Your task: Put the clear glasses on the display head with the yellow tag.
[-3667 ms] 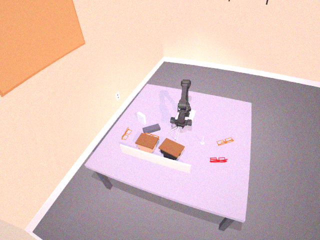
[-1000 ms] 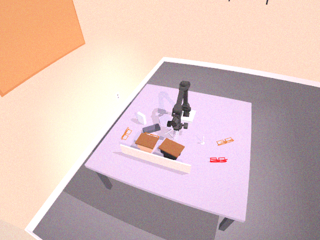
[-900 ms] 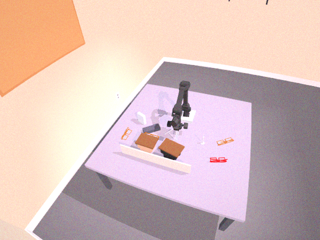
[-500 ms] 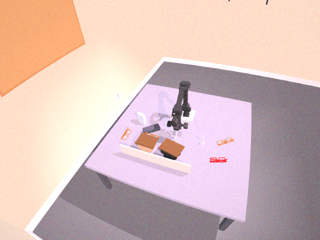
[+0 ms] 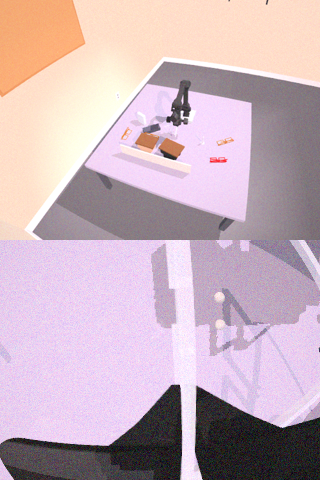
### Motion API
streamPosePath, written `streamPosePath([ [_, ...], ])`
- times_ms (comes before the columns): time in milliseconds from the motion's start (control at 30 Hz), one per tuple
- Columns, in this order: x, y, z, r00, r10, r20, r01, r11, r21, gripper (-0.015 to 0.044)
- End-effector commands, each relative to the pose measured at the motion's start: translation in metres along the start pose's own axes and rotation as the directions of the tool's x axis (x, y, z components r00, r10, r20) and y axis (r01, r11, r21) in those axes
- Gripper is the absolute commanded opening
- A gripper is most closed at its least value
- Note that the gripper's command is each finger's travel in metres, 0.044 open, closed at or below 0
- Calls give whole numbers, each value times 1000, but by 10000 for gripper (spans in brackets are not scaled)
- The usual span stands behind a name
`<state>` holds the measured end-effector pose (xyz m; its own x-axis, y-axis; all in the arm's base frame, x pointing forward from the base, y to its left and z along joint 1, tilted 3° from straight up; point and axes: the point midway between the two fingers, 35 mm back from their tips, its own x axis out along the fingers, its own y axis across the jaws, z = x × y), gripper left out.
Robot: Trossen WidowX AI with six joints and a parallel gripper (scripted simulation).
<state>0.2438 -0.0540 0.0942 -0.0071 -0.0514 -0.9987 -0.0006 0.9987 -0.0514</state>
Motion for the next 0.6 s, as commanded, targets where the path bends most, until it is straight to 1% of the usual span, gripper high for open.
streamPosePath([
  [0,-19,0,1,1000,0,6,0,1000,3,0],
  [167,-37,0,2,1000,1,6,-1,1000,3,0],
  [333,-39,0,4,1000,1,6,-1,1000,20,0],
  [567,-44,14,24,1000,3,8,-4,987,162,0],
])
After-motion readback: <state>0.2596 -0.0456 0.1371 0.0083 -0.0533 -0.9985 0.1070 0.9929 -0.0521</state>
